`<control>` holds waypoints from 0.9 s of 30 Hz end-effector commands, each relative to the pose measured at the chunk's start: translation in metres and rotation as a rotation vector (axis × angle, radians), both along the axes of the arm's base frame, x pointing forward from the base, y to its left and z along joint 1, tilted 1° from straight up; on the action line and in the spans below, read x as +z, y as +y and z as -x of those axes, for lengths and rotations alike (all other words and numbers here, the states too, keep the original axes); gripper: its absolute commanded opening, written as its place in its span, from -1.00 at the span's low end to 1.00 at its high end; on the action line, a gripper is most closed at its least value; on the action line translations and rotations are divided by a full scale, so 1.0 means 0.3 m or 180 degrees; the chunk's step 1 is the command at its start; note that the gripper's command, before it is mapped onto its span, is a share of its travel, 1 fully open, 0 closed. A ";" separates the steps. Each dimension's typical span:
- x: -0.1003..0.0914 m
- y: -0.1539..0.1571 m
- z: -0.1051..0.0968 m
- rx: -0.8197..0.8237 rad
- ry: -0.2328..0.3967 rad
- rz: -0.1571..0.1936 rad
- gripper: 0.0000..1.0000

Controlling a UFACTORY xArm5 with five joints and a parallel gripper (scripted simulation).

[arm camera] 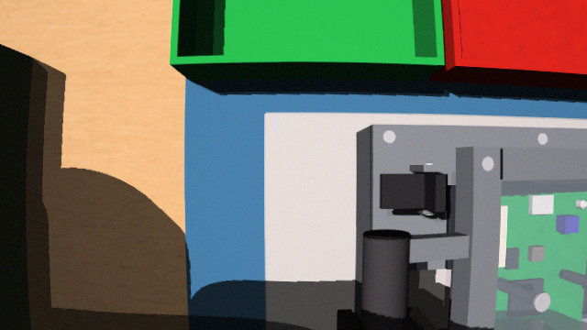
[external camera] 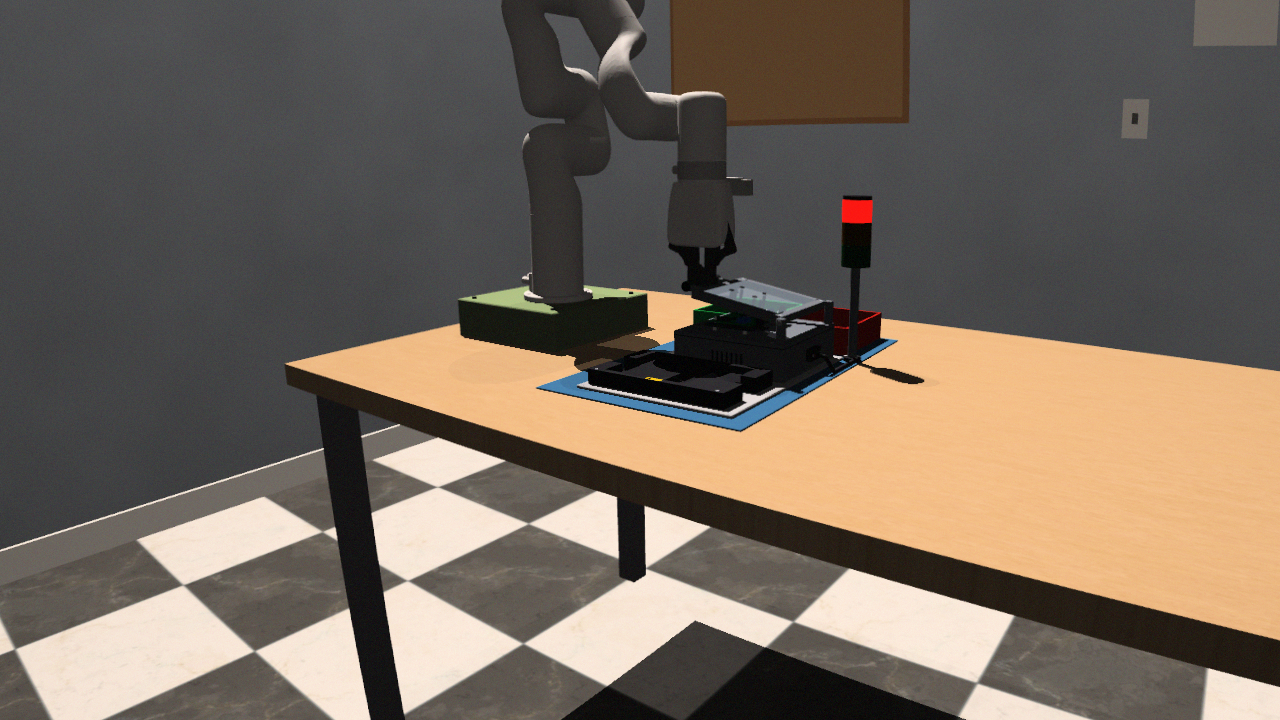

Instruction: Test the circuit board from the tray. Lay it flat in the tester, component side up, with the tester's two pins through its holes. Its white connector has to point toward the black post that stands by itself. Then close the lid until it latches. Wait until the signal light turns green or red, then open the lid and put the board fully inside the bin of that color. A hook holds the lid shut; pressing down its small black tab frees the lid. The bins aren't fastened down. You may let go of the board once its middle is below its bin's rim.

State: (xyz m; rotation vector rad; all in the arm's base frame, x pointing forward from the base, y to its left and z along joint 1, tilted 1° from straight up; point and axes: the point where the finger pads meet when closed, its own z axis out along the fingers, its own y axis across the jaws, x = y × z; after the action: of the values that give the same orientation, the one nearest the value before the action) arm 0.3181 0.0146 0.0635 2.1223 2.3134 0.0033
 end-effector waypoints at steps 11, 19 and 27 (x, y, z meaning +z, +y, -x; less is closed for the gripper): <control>0.137 0.002 -0.040 0.0000 -0.0016 -0.0001 -1.00; 0.152 0.002 -0.044 0.0000 -0.0016 -0.0001 -1.00; 0.152 0.002 -0.044 0.0000 -0.0016 -0.0001 -0.44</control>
State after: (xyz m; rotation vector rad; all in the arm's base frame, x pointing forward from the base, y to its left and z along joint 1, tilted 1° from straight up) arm 0.3301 0.0153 0.1078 2.1218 2.3129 0.0044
